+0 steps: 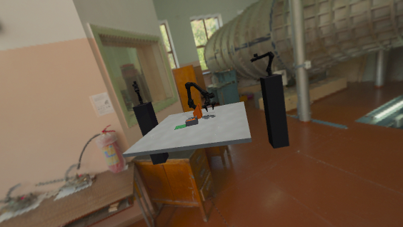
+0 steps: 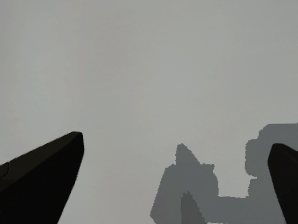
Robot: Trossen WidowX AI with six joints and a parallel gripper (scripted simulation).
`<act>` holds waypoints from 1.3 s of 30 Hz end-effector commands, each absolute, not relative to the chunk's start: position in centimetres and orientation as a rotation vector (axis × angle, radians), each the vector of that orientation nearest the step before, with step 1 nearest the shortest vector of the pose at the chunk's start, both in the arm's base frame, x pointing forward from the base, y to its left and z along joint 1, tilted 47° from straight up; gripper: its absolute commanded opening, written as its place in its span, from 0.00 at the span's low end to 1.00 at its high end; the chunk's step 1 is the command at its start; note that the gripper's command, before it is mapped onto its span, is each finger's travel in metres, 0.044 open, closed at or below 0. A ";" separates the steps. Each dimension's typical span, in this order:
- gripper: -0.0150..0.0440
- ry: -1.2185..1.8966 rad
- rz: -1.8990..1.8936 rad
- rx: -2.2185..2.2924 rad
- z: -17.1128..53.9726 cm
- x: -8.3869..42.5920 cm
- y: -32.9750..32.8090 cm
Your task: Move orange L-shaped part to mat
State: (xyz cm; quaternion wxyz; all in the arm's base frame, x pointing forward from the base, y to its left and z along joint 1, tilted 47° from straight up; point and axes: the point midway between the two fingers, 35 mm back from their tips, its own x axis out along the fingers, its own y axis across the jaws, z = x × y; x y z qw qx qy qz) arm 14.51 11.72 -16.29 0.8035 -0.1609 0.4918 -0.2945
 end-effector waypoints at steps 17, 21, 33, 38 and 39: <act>0.56 1.531 -0.662 -0.591 -3.4 24.7 3.6; 0.56 1.632 -0.643 -0.621 -0.4 25.5 0.6; 0.56 1.631 -0.644 -0.623 -4.8 24.7 -3.9; 0.56 1.631 -0.646 -0.624 -5.5 24.4 -4.7; 0.56 1.631 -0.646 -0.624 -5.5 24.4 -4.7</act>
